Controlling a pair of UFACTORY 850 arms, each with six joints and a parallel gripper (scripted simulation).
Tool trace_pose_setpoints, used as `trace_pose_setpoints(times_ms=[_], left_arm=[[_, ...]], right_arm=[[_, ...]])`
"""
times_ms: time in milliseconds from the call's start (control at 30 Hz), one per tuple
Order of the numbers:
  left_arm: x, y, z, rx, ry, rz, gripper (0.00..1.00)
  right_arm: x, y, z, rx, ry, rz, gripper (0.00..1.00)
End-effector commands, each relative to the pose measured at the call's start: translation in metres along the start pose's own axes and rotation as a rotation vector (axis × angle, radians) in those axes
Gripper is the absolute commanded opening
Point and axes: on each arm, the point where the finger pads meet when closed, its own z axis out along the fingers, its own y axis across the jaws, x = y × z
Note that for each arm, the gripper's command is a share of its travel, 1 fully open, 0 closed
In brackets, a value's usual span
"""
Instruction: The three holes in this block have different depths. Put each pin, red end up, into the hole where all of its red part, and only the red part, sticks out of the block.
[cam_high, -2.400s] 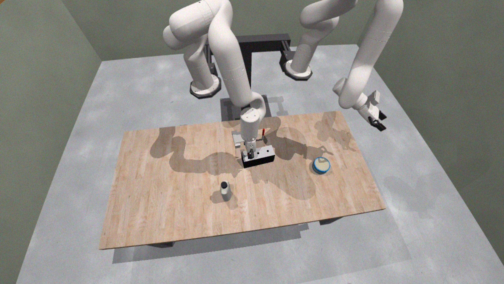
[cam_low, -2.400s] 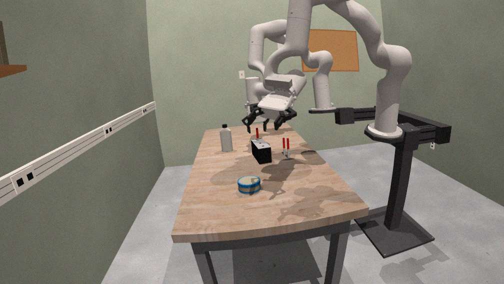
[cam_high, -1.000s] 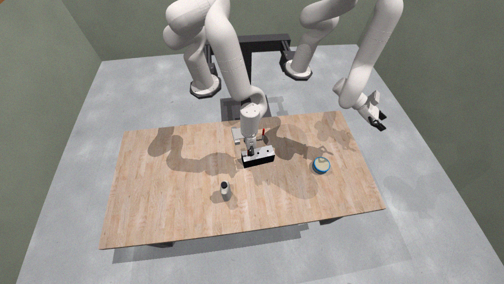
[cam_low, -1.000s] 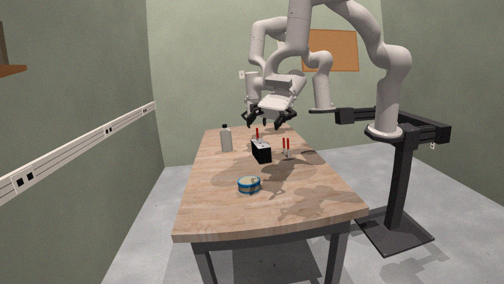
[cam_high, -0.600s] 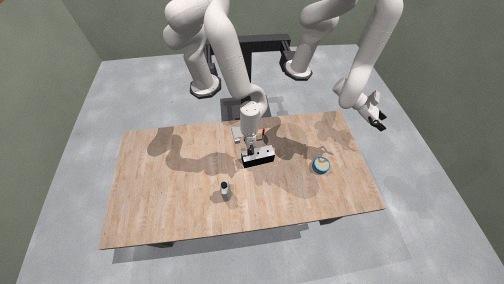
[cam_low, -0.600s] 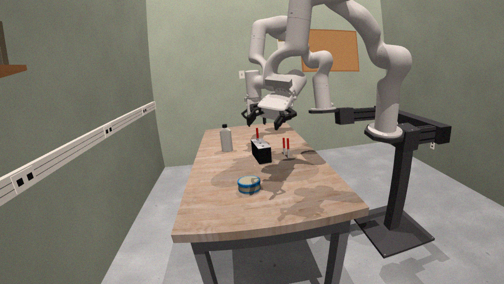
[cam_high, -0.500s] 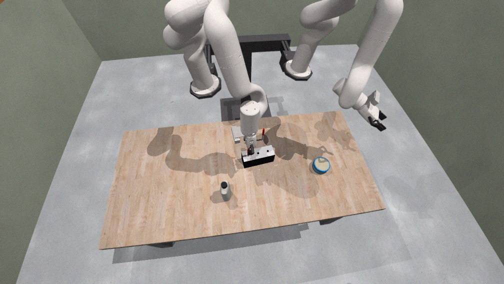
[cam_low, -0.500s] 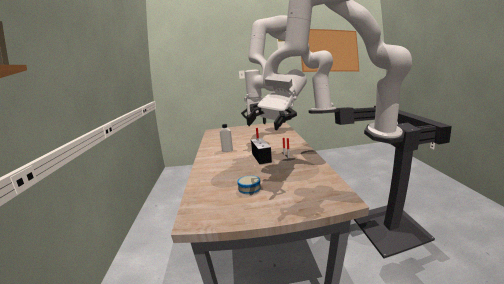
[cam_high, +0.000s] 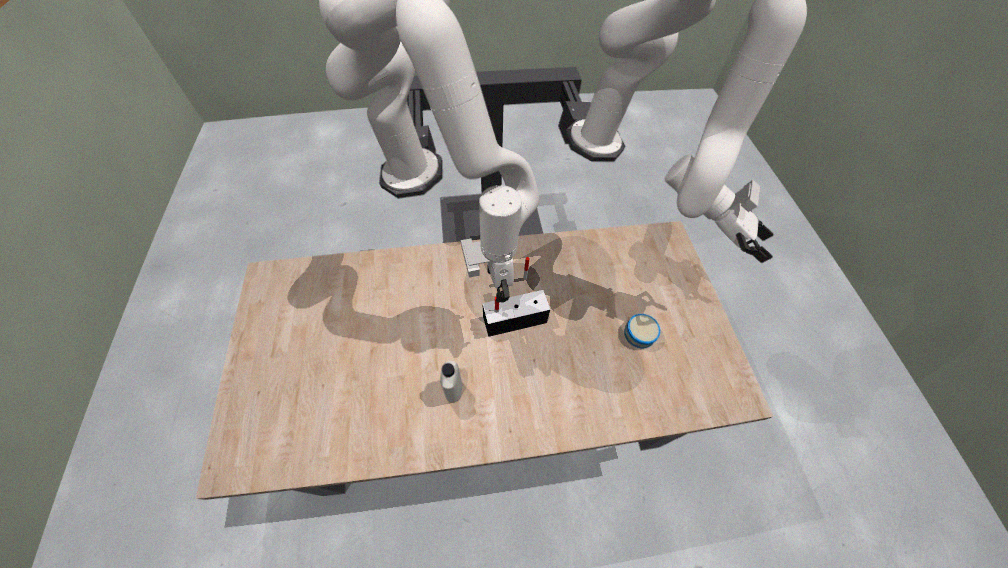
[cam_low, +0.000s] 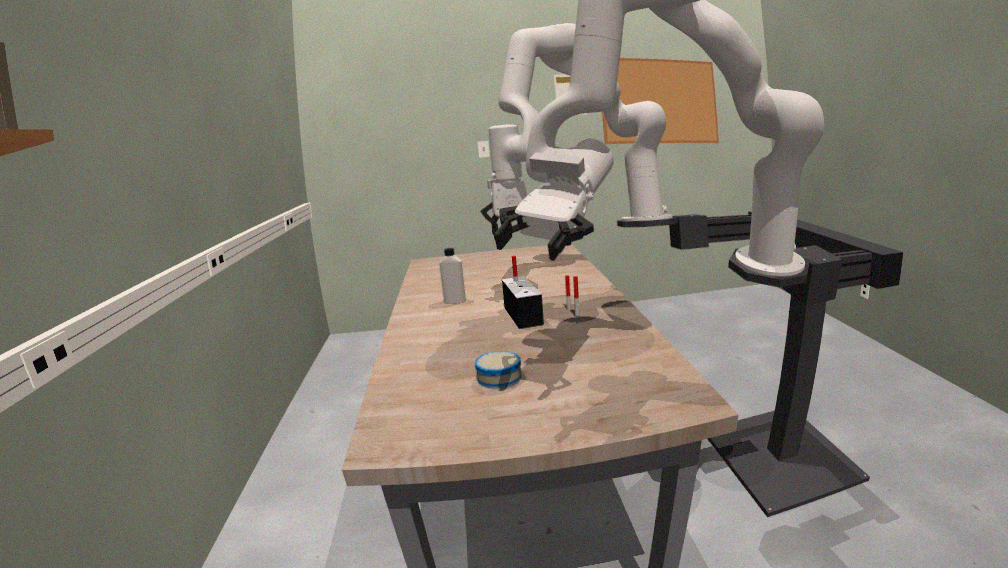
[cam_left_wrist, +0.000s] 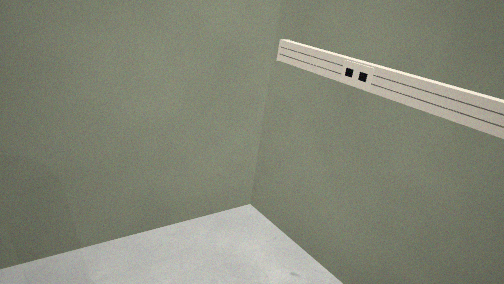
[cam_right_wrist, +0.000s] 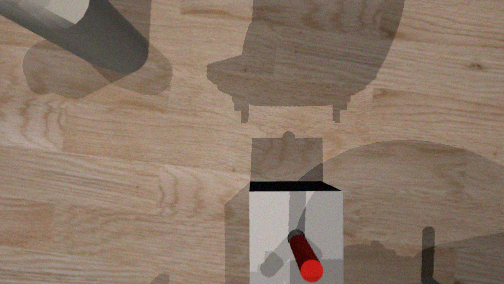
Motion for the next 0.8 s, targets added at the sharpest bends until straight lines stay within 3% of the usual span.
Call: trace_pose_setpoints(times_ms=[0,767], left_arm=[[0.0011,0.0005,0.0001,-0.001,0.002,-0.001,1.00],[0.0011,0.0005,0.0001,-0.001,0.002,-0.001,1.00]], right_arm=[[0.0001,-0.0002,-0.0084,0.000,0.000,0.000,1.00],[-0.0002,-0.0008,-0.0065,0.002,-0.001,0.000,1.00]])
